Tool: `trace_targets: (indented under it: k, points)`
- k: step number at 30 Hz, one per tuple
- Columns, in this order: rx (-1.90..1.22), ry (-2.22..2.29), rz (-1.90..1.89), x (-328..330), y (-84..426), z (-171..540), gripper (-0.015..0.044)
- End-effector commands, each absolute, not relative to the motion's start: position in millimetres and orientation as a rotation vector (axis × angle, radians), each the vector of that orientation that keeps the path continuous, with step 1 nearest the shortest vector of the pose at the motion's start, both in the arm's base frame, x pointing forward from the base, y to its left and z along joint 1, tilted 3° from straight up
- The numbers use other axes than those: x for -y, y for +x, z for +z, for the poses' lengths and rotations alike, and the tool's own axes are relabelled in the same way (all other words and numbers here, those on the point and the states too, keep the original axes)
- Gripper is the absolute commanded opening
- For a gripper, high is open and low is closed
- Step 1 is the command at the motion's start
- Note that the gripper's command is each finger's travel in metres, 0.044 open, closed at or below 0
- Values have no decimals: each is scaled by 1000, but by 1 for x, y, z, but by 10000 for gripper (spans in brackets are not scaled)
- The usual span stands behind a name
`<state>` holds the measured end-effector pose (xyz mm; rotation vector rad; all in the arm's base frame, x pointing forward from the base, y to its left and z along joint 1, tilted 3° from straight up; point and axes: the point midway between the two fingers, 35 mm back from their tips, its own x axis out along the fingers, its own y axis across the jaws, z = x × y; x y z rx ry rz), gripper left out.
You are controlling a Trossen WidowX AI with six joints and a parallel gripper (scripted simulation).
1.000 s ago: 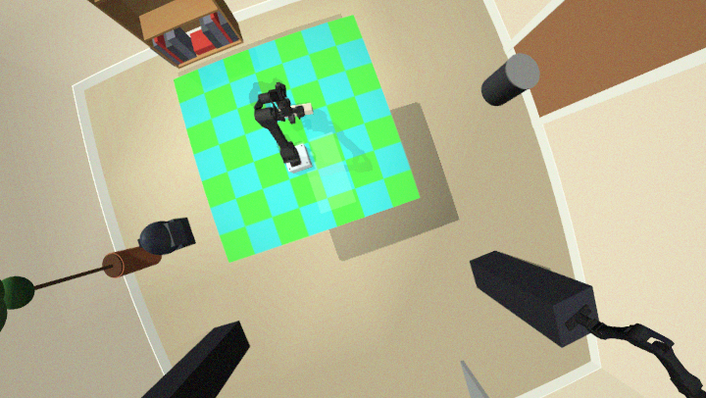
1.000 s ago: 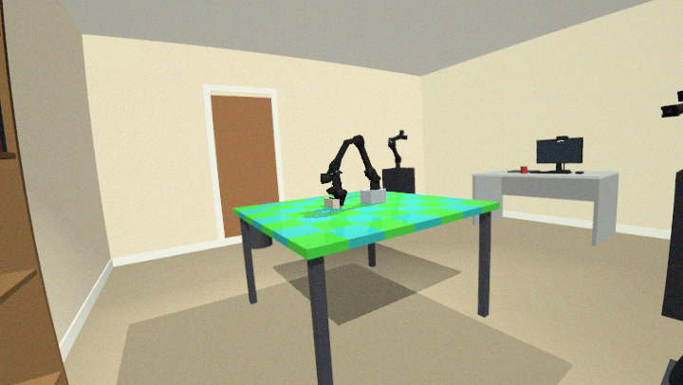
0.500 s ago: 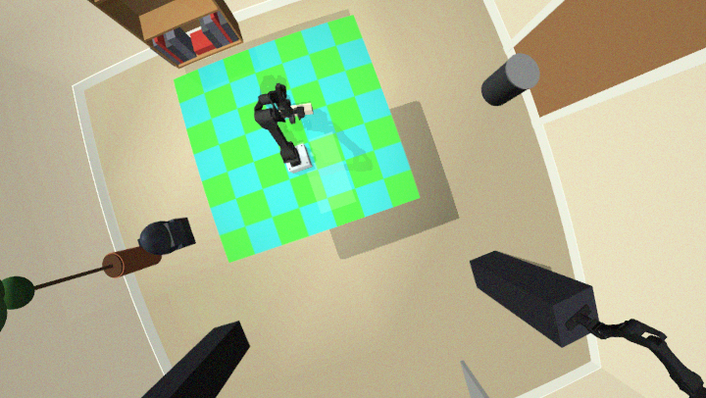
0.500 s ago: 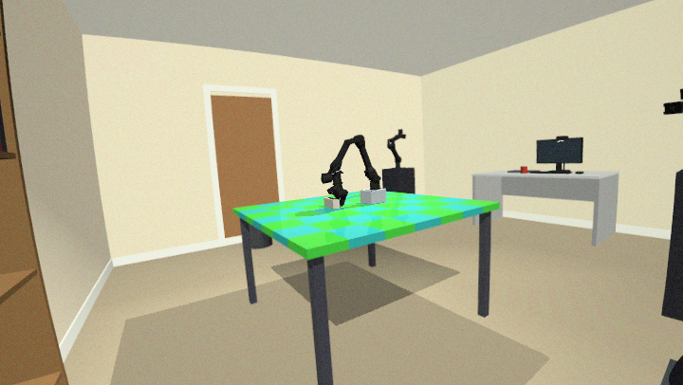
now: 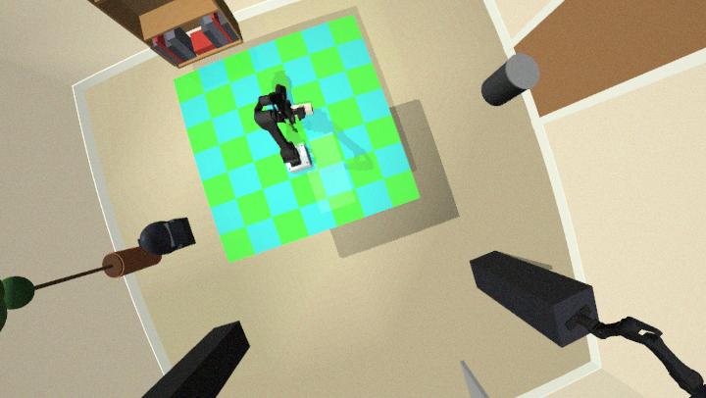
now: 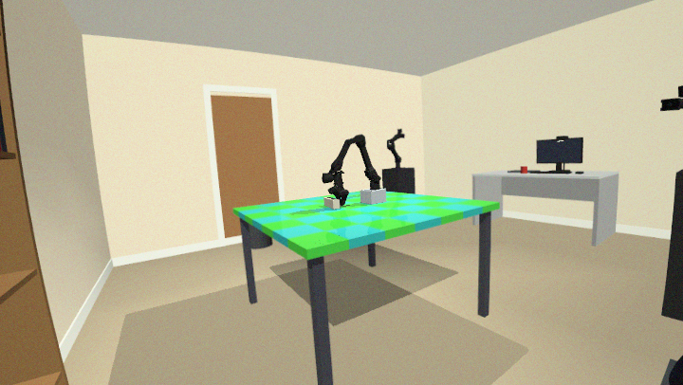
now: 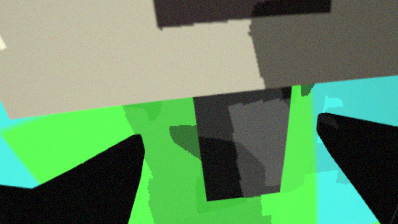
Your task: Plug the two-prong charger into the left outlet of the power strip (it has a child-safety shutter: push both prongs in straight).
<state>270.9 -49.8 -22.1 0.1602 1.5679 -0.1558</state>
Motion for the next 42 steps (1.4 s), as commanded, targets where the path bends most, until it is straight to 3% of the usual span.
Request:
trace_targets:
  k: [1, 42]
  points:
    - [-1561, 160, -153, 49, 267, -21, 440]
    - [-1563, 160, -153, 39, 220, -26, 440]
